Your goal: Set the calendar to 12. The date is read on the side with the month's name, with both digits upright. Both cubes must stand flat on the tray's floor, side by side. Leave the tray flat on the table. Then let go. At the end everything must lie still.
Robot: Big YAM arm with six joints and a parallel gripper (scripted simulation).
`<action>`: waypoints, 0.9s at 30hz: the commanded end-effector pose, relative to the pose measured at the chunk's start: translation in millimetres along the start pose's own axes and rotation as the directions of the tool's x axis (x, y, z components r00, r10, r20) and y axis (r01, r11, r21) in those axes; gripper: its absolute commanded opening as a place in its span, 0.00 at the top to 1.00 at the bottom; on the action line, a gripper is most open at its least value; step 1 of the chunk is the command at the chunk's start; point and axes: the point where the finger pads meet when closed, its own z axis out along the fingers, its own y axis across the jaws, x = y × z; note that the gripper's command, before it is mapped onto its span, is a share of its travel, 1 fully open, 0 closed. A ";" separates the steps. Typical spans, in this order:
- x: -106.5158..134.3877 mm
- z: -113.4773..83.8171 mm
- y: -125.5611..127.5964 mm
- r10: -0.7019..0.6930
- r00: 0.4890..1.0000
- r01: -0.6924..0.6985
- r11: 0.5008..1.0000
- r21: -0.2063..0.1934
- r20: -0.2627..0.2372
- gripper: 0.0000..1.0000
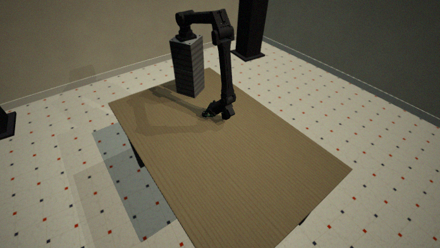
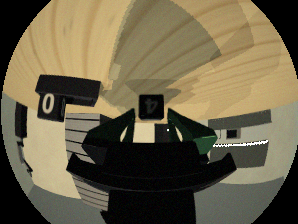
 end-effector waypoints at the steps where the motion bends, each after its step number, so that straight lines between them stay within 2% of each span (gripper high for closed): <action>1: -1.8 7.2 -4.5 0.002 1.000 -0.002 1.000 -0.008 0.002 0.56; 5: -1.8 9.6 -3.3 0.001 1.000 -0.001 1.000 -0.008 0.000 0.56; 8: -5.5 -2.3 -11.7 0.013 1.000 -0.013 1.000 0.002 0.021 0.56; 27: -3.2 -0.5 -9.6 0.010 1.000 -0.010 1.000 -0.002 0.015 0.56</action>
